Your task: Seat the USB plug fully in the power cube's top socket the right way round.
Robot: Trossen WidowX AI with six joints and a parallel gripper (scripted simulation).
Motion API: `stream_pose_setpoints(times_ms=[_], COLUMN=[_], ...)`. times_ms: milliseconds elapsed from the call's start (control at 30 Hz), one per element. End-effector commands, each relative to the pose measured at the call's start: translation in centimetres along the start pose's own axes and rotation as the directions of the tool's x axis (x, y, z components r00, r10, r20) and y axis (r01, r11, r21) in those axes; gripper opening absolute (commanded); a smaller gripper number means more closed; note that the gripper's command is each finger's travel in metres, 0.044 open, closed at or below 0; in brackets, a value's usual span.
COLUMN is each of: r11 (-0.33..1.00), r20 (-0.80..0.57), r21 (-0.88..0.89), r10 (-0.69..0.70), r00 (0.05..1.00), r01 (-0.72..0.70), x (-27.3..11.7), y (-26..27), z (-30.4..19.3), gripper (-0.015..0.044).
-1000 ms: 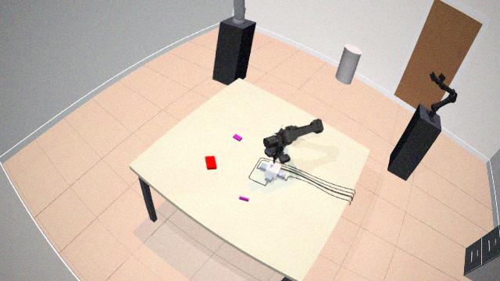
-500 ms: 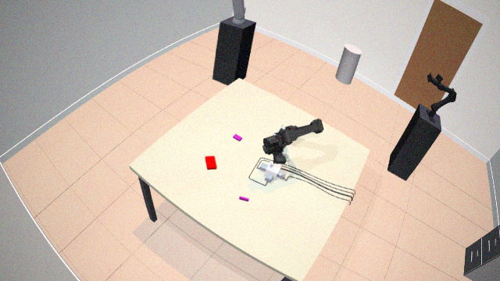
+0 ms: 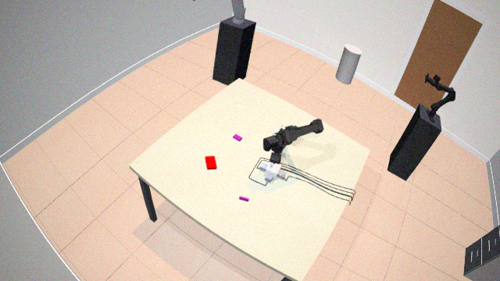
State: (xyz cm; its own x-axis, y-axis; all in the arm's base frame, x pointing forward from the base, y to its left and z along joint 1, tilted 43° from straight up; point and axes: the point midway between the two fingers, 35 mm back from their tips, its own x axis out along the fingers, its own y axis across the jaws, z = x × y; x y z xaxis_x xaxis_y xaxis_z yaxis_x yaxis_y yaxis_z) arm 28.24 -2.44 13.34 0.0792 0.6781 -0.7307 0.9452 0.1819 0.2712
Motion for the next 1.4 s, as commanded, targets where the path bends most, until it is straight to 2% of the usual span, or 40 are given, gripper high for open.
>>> stream_pose_setpoints(times_ms=[0, 133, 1367], r11=[0.995, 0.987, 0.985], r20=[0.001, 0.001, 0.010], r21=[0.098, 0.163, 0.170], r10=[0.000, 0.000, 0.000], r00=[1.000, 1.000, 1.000], r01=[0.000, 0.000, -0.002], x=[0.01, 0.01, 0.29], y=[0.00, 0.00, 0.04], z=[0.02, 0.02, 0.16], gripper=[0.0000, 0.0000, 0.0000])
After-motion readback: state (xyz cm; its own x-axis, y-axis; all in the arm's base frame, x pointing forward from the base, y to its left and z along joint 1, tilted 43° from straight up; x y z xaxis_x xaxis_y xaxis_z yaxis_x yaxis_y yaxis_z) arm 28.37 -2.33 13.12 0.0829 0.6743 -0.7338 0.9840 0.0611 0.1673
